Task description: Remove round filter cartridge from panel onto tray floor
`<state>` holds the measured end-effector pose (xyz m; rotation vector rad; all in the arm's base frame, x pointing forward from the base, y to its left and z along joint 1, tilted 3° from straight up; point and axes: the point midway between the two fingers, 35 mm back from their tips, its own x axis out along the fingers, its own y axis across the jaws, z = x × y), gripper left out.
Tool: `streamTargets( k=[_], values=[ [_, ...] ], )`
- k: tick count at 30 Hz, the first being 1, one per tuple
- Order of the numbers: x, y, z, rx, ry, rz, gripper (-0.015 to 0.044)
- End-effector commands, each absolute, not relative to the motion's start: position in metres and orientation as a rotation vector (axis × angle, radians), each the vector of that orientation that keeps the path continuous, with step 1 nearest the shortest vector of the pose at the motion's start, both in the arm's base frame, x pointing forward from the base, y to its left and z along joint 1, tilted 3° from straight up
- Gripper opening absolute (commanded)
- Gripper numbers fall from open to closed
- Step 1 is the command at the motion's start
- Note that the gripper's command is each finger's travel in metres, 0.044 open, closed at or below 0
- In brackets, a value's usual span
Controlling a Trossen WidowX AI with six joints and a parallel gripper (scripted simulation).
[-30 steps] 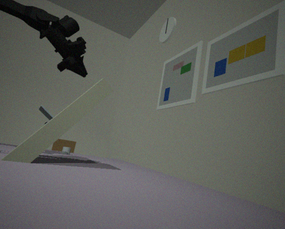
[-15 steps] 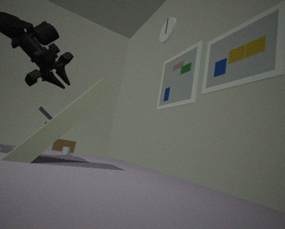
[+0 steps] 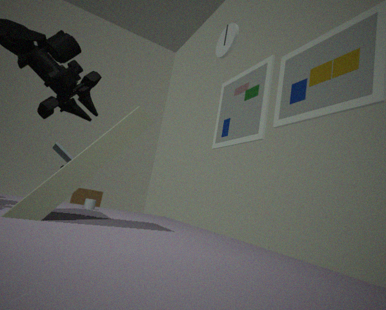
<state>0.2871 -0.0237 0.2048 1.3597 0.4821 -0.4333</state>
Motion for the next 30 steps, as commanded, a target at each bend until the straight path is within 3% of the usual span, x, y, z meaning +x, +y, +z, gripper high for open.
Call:
streamTargets(
  k=[1,30],
  values=[
    [0.293,-0.024,0.196,1.363,0.494,-0.450,0.0104],
    [0.322,-0.025,0.174,1.363,0.492,-0.448,0.0104]
  ],
)
